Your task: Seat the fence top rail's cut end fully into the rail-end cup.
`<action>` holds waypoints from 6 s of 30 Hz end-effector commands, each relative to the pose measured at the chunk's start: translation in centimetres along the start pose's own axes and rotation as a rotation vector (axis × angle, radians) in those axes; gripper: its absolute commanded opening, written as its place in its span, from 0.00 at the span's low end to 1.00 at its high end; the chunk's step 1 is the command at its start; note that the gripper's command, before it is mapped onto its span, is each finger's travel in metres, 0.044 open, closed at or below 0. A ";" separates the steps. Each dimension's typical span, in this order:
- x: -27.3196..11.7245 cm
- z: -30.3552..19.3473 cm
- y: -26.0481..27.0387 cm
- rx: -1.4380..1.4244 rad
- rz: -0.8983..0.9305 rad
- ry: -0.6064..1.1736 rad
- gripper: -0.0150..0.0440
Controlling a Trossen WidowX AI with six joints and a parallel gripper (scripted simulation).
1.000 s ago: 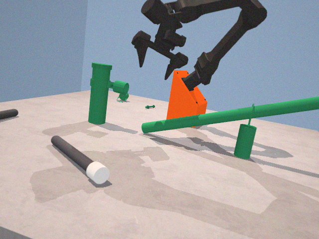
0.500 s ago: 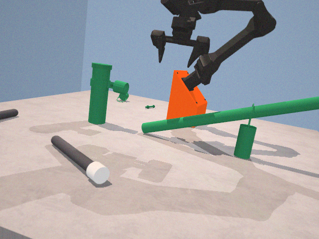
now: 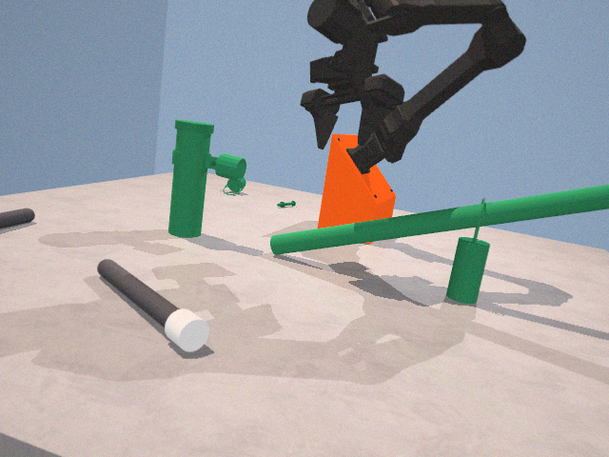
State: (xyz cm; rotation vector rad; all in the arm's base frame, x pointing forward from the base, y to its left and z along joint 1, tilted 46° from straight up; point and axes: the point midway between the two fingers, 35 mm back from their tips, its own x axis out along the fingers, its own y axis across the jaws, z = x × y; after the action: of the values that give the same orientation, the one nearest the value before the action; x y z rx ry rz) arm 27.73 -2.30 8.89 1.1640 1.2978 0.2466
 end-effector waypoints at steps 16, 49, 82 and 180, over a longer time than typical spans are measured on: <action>5.8 -2.5 2.1 0.965 -0.315 0.132 1.00; 11.9 -4.0 0.8 0.965 -0.314 0.132 1.00; 16.2 -5.3 -0.1 0.966 -0.312 0.136 0.87; 8.7 0.7 -4.8 0.914 -0.484 -0.145 0.25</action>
State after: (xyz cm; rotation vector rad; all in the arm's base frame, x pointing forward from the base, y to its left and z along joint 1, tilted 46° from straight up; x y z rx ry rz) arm 29.06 1.94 -0.17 1.5177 1.5709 -0.8466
